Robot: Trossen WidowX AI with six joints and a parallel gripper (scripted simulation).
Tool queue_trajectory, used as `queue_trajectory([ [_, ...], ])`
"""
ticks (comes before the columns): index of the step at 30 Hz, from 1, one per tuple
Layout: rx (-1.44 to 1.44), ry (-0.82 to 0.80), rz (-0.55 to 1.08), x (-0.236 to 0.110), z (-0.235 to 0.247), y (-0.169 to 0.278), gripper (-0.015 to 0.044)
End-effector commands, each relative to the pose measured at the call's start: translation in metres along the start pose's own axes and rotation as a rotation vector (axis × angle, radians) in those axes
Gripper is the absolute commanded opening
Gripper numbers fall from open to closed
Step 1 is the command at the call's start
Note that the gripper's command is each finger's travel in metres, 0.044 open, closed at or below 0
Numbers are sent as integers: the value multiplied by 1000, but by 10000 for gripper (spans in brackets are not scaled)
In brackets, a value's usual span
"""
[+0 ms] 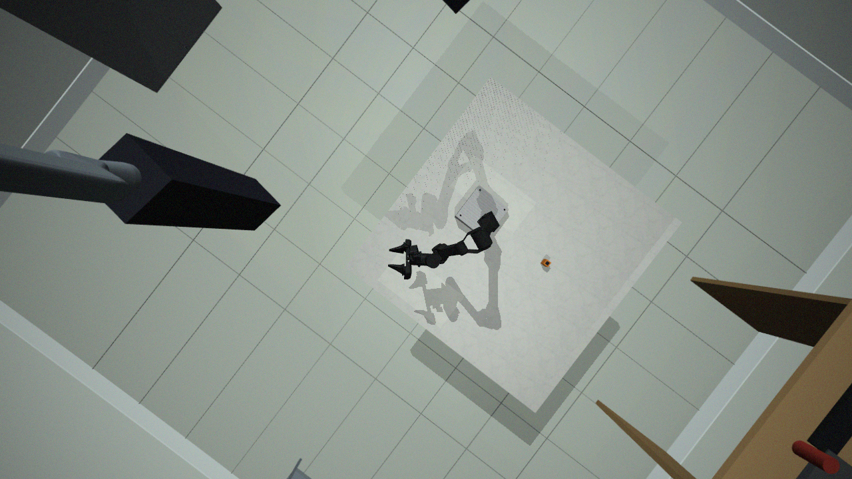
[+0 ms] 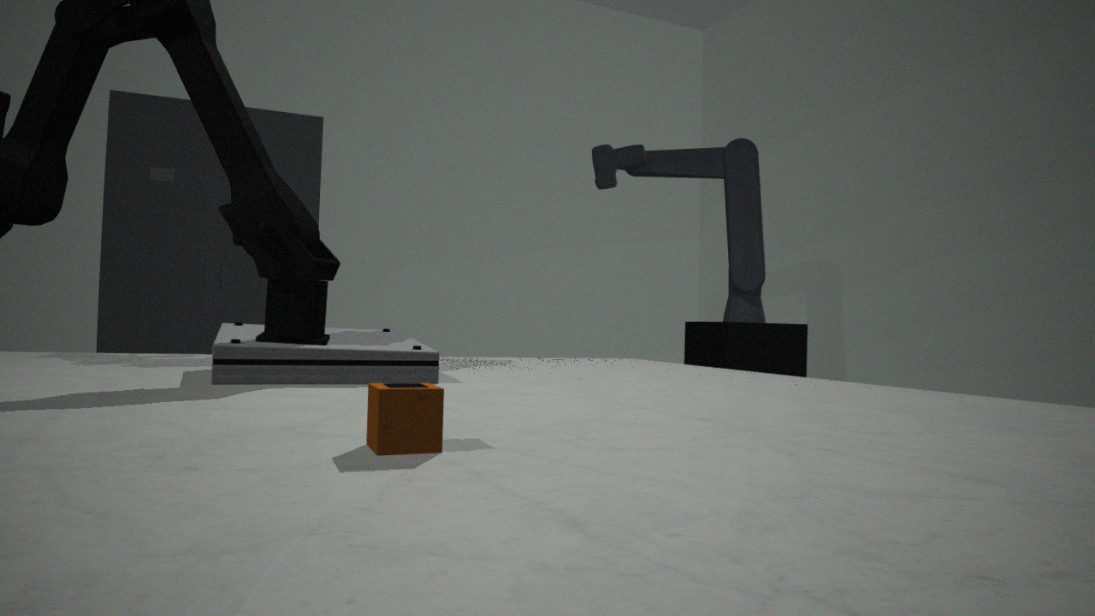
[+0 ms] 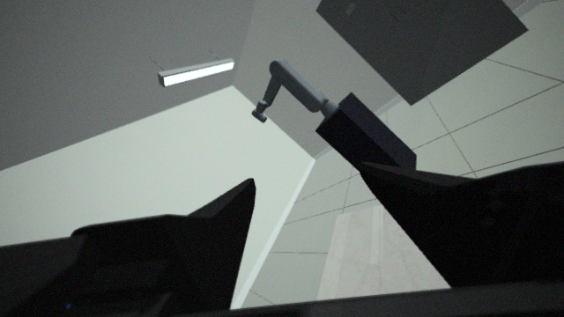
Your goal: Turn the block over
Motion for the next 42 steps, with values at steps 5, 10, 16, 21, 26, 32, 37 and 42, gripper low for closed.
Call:
queue_trajectory([
  [5,11,-30,129,-22,24,33,440],
  [10,-79,-63,307,-49,53,77,440],
  [16,-208,-144,581,-105,92,128,440],
  [21,-302,-206,755,-150,116,155,440],
  [26,-440,-291,954,-215,139,183,440],
  [32,-601,-406,1163,-298,159,198,440],
  [37,-736,-514,1314,-371,167,195,440],
  [42,-884,-642,1460,-443,171,181,440],
])
Point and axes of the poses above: the point midway between the two fingers, 35 mm back from their tips, its own x axis out along the fingers, its own z axis across the jaws, y = z × x, the point moved 7 cm from there along -x, back along the fingers, and after that the axes turned 15 degrees about x, right-handed, at the moved point
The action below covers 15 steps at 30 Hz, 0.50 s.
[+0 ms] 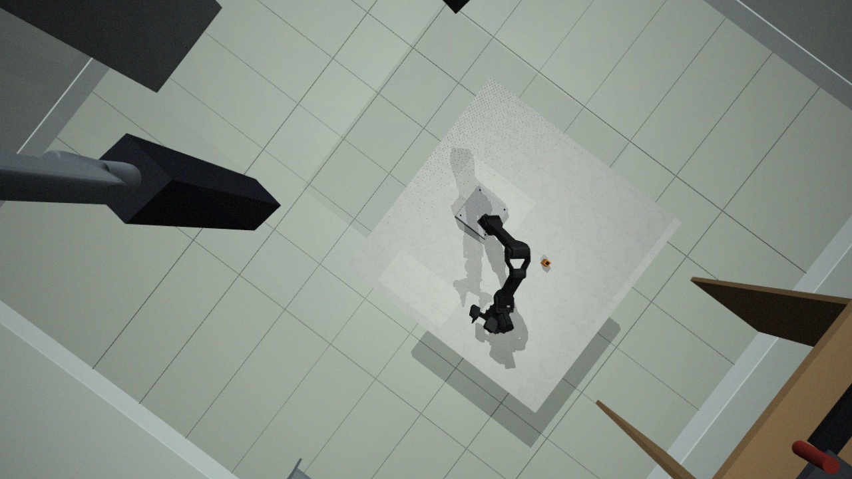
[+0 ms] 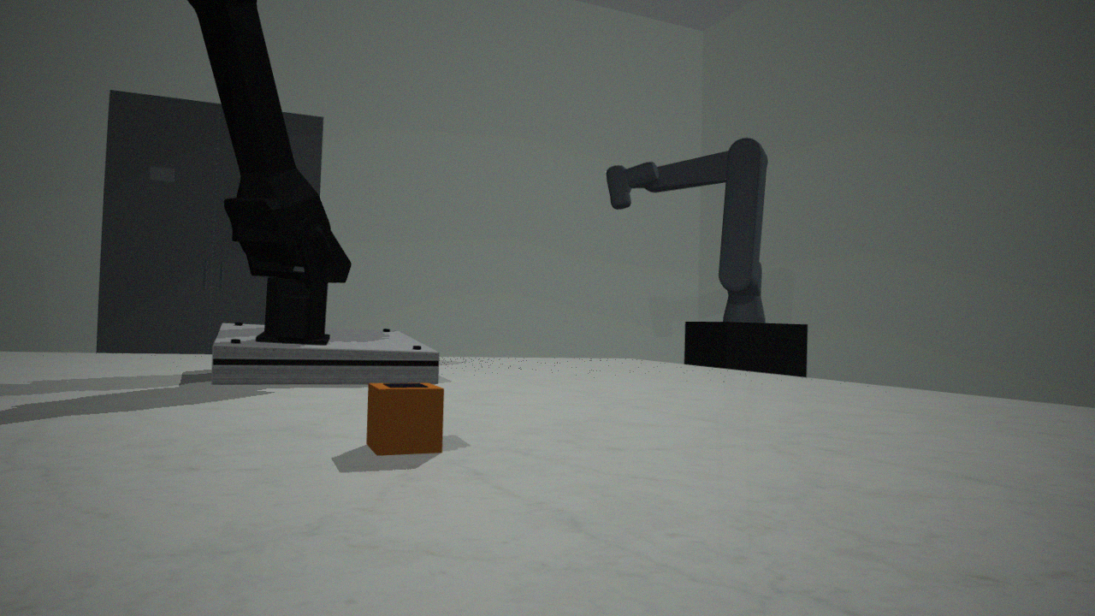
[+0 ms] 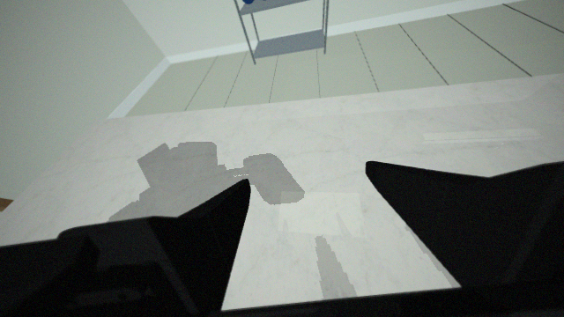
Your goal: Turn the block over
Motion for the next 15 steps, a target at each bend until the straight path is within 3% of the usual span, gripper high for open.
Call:
queue_trajectory([
  [1,-157,-73,137,-26,48,37,440],
  [15,-731,-275,587,-160,140,159,440],
])
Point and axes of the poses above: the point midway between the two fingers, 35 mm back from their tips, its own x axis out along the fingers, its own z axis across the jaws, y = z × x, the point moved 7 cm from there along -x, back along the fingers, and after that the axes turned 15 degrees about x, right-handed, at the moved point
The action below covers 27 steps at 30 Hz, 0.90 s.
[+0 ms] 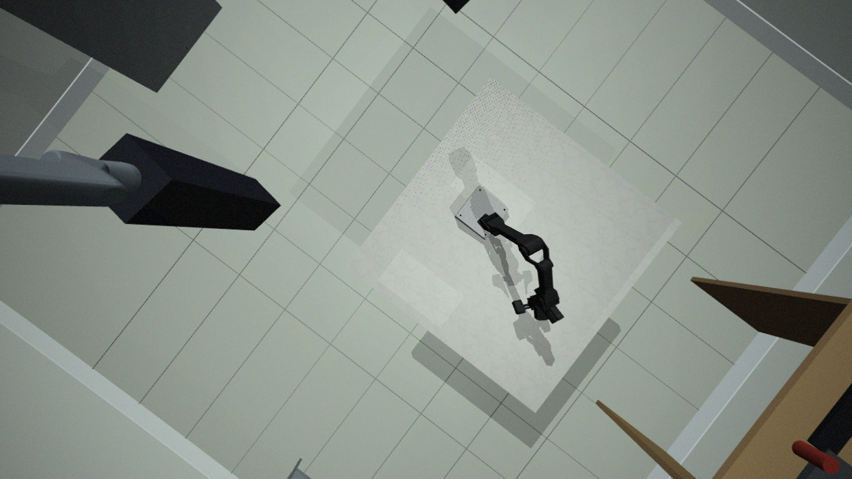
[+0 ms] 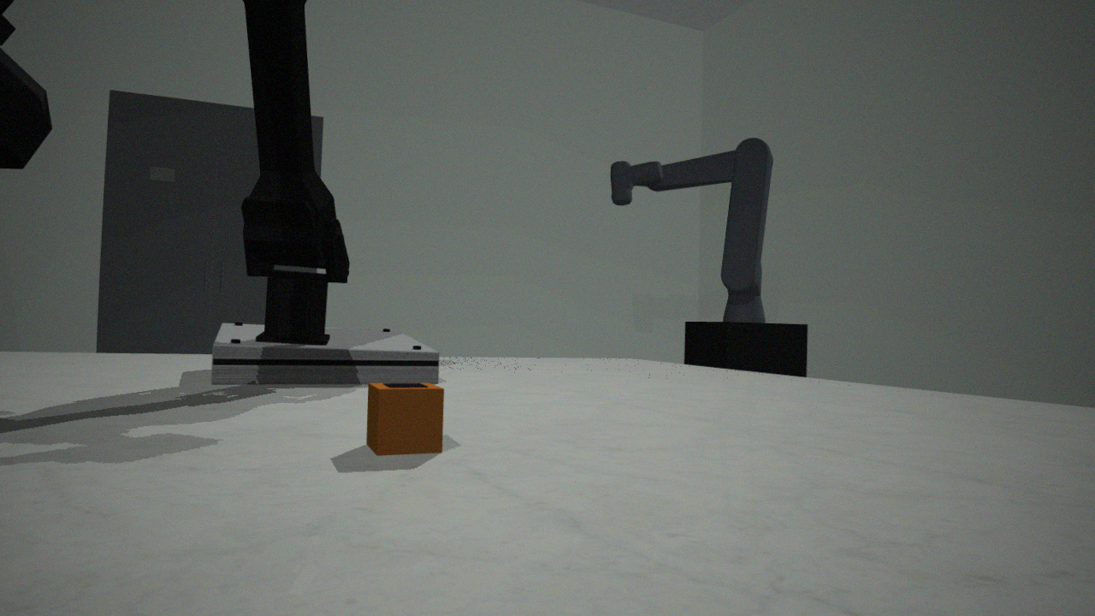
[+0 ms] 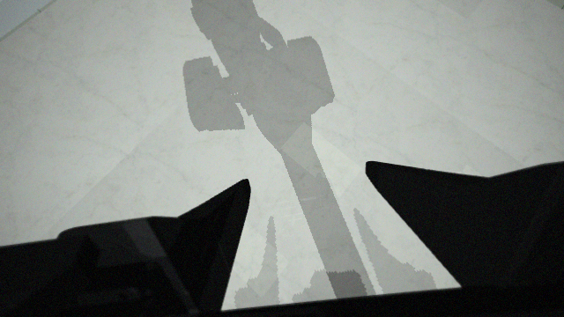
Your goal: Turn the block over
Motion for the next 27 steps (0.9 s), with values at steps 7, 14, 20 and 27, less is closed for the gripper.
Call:
queue_trajectory([
  [7,-473,-109,349,-73,99,92,440],
  [14,-686,-137,499,-116,122,136,440],
  [20,-686,-137,499,-115,123,139,440],
  [27,-686,-137,499,-87,122,155,440],
])
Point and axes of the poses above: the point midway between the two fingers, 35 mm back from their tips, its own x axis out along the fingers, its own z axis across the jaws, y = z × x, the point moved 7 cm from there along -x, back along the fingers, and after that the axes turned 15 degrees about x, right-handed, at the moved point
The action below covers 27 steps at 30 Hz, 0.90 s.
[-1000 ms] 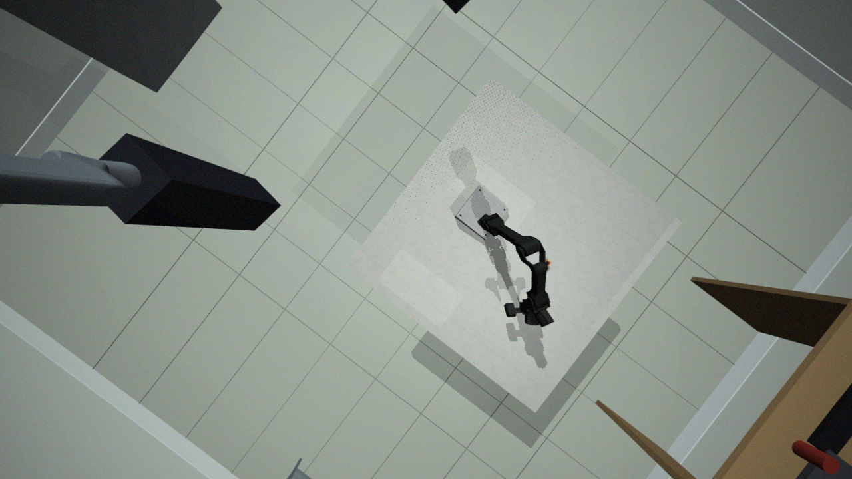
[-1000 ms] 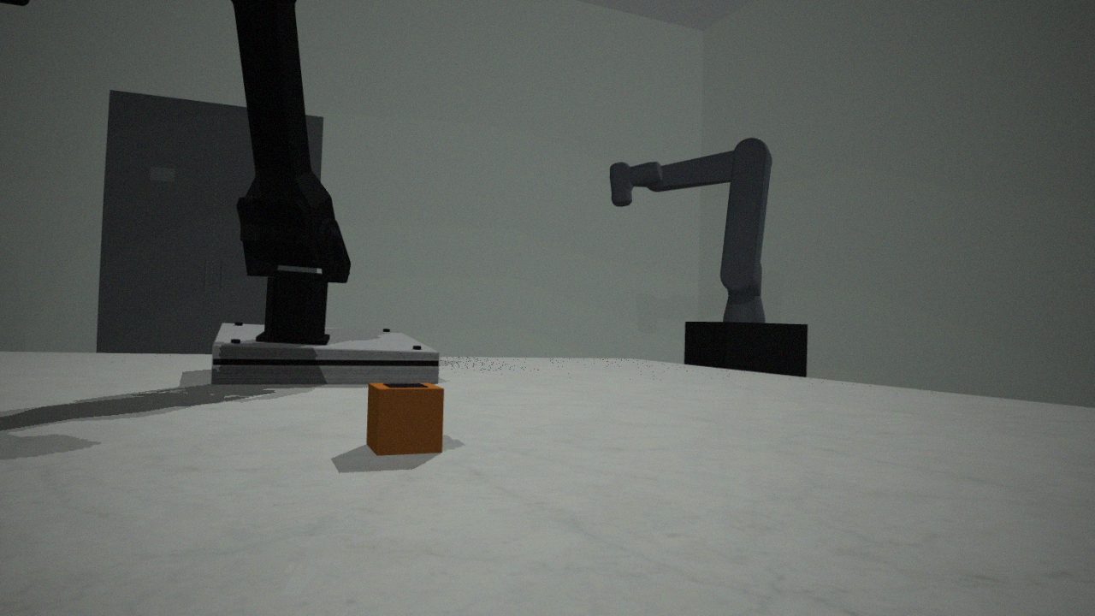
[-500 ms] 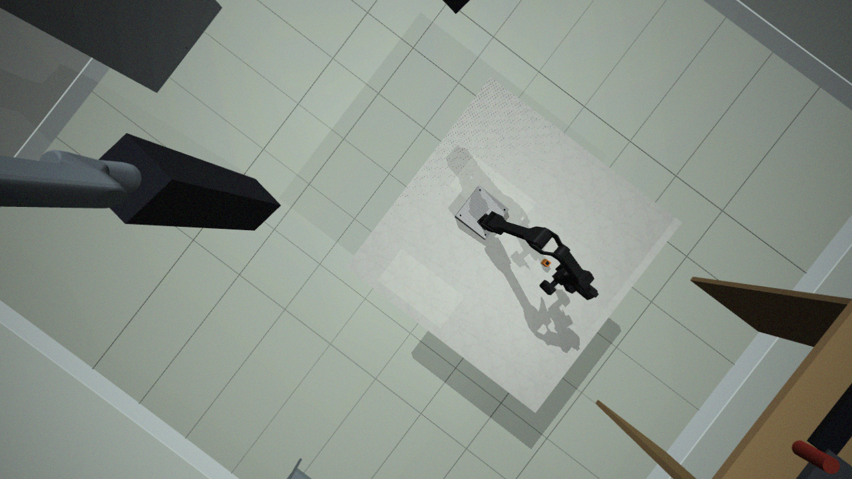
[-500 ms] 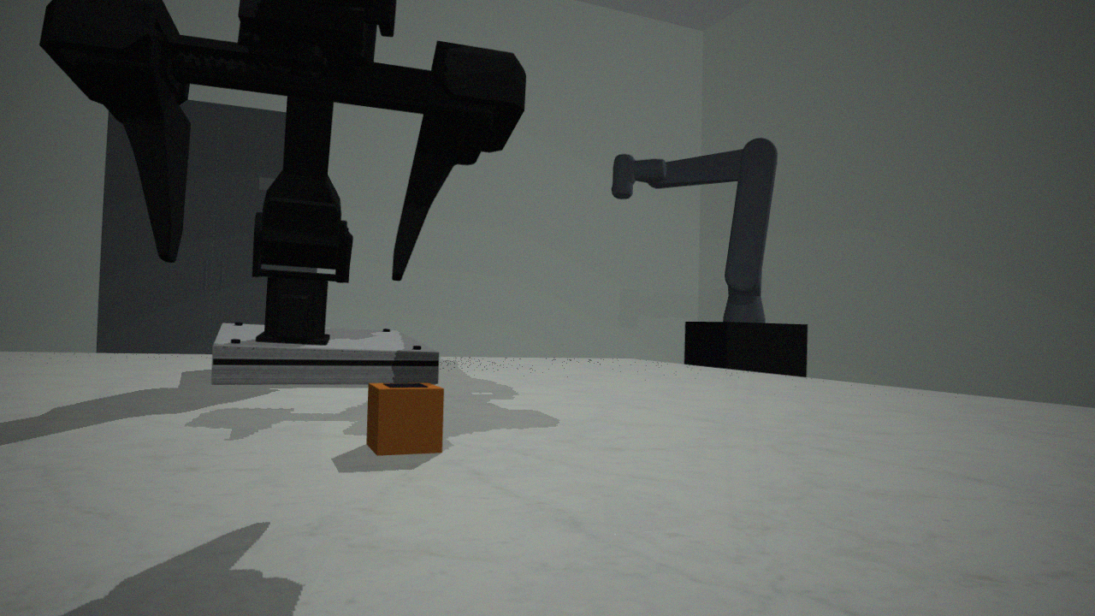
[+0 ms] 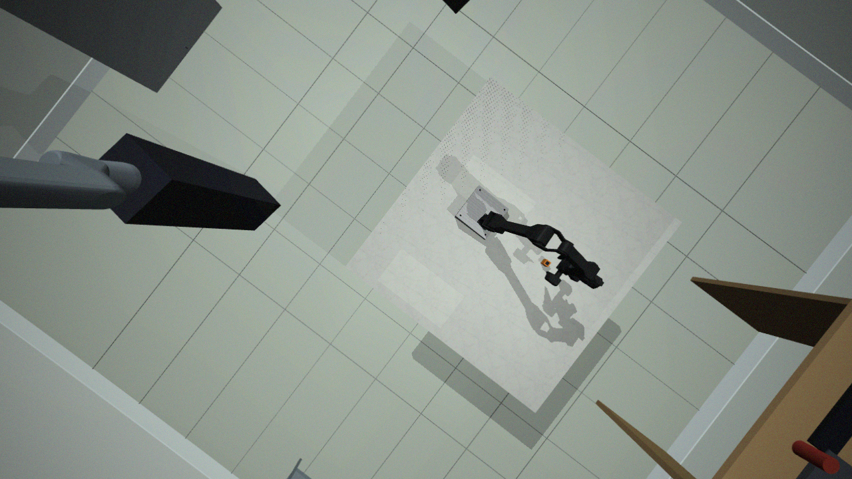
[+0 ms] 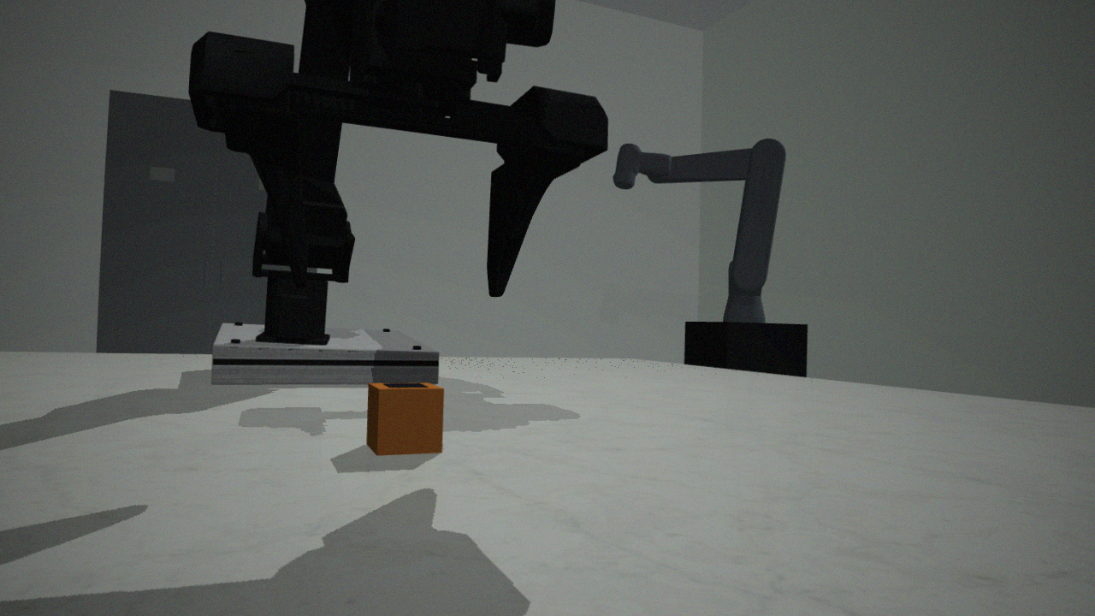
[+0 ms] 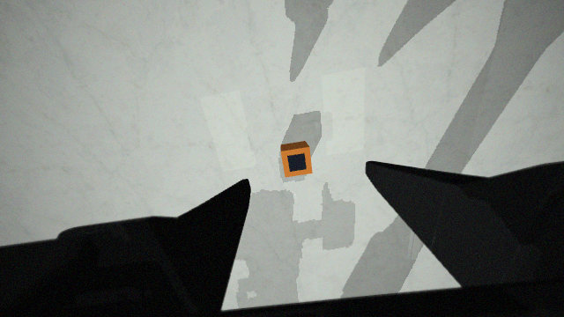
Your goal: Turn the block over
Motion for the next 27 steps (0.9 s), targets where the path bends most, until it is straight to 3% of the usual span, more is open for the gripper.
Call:
queue_trajectory([
  [1,-8,2,19,14,1,3,440],
  [27,-8,2,19,51,1,5,440],
])
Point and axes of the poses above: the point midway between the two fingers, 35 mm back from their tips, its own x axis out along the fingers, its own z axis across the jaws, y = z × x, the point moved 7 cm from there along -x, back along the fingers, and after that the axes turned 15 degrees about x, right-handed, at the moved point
